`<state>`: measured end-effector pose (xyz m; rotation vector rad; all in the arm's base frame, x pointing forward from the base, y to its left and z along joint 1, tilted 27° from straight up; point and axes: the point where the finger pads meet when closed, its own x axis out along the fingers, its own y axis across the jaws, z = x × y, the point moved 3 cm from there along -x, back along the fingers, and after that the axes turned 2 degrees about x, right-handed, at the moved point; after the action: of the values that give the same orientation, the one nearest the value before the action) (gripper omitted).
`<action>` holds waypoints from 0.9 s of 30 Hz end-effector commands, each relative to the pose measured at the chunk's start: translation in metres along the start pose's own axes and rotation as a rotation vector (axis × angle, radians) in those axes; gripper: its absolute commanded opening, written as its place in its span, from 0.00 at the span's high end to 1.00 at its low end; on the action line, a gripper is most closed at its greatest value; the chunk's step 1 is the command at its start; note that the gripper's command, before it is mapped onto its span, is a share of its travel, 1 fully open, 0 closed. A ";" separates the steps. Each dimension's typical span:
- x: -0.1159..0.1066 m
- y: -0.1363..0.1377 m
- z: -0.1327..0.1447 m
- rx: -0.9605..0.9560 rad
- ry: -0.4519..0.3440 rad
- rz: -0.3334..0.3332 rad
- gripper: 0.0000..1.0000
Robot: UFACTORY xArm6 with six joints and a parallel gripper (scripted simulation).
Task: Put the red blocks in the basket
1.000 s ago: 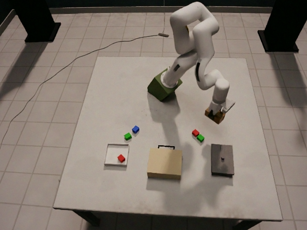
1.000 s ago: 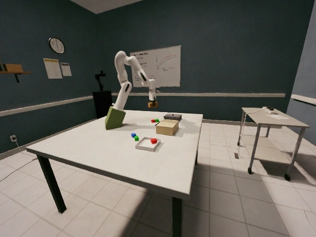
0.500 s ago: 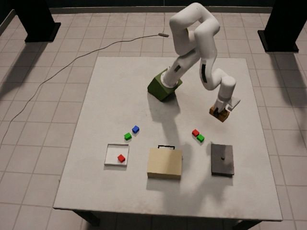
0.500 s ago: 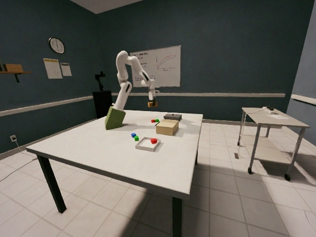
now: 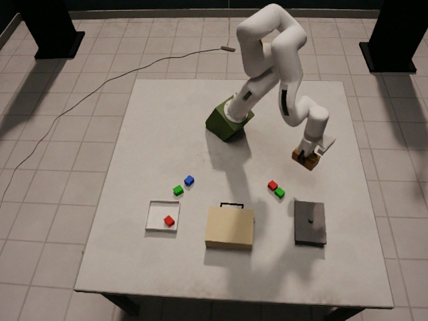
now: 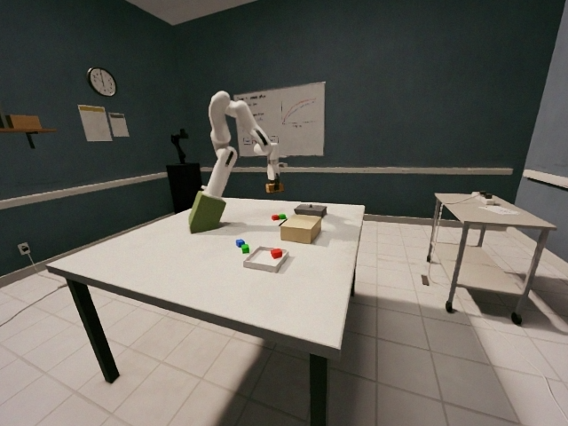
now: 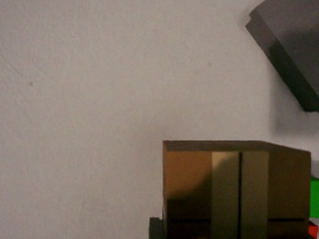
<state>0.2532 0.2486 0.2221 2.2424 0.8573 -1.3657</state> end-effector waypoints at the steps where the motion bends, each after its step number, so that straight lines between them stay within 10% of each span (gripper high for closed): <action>1: 0.001 0.000 -0.001 0.000 0.003 0.000 0.38; 27: 0.051 0.000 -0.001 0.000 0.003 0.000 0.38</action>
<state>0.2644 0.2586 0.1907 2.2413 0.8574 -1.3669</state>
